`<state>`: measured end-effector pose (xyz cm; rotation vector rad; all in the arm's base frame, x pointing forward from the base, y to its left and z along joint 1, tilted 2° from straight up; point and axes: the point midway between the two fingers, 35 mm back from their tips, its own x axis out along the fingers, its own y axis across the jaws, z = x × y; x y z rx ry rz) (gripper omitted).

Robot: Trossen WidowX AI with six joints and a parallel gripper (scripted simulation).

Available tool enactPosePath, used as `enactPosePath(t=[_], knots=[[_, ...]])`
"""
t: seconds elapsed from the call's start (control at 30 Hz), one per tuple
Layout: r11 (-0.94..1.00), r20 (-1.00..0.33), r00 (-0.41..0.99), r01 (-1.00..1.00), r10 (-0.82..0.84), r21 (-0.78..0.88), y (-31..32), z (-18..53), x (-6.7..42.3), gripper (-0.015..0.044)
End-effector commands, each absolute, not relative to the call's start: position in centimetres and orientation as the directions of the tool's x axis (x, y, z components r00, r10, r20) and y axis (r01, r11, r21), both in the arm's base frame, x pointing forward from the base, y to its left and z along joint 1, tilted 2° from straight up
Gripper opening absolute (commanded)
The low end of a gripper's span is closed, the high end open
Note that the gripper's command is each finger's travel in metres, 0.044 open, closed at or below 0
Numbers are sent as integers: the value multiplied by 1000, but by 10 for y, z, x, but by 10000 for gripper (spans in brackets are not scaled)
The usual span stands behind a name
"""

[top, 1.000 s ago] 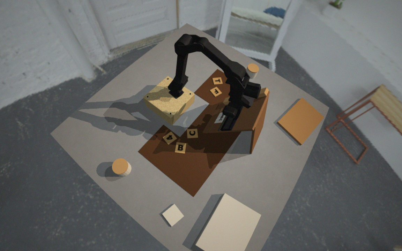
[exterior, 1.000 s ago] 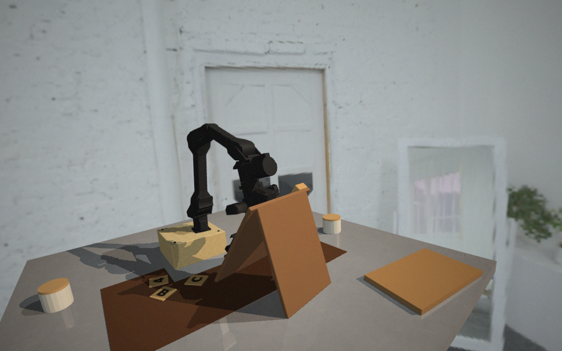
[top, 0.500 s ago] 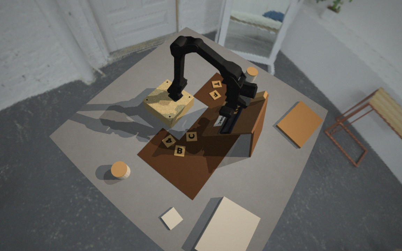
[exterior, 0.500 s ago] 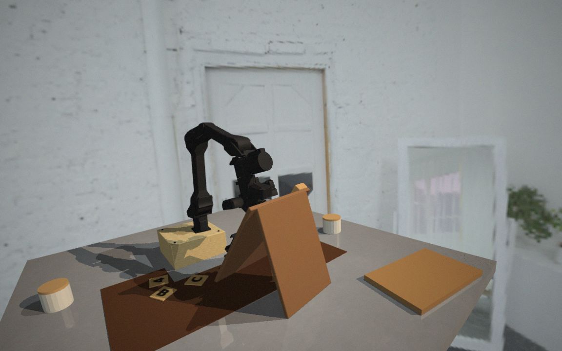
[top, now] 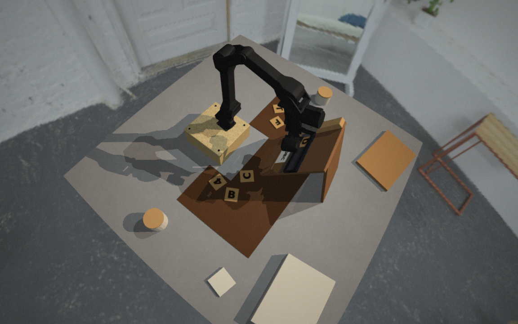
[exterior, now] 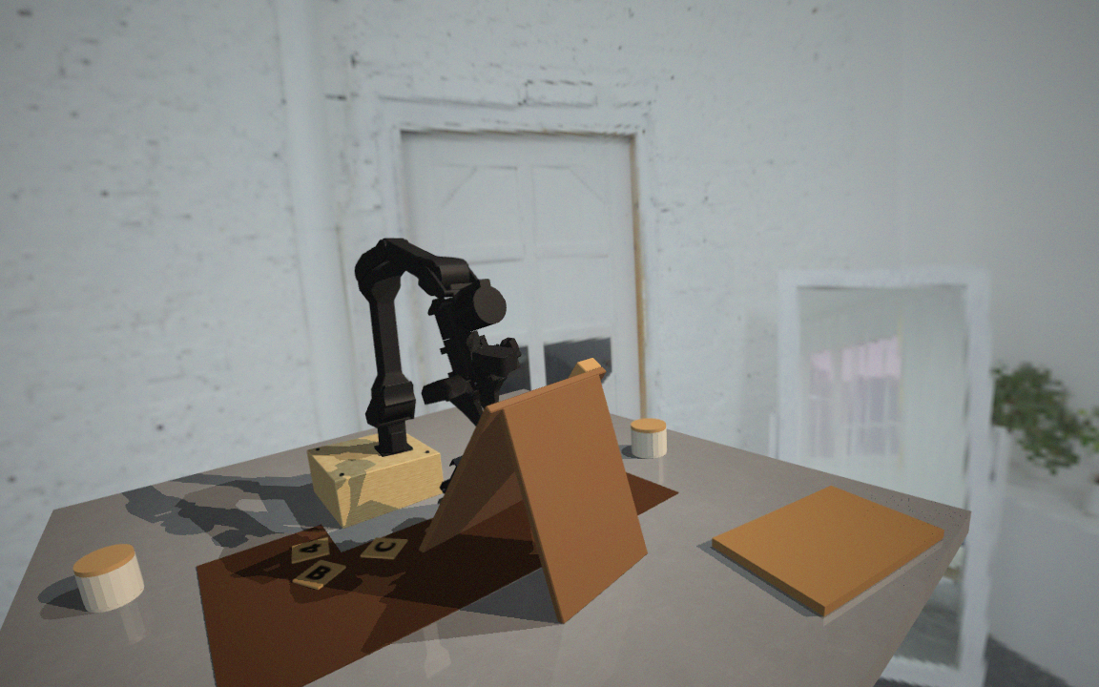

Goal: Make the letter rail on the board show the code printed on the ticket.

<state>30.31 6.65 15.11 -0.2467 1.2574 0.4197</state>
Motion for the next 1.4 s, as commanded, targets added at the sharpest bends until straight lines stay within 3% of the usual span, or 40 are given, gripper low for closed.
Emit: enactPosePath(t=[0.0, 0.27, 0.63, 1.37], knots=[[731, -920, 276, -682, 279, 17, 44, 174, 290, 236], [312, -807, 391, -911, 443, -270, 14, 219, 262, 440], [-64, -655, 543, -743, 525, -667, -1, 261, 233, 440], [-79, -649, 549, -728, 526, -681, -1, 263, 232, 440]])
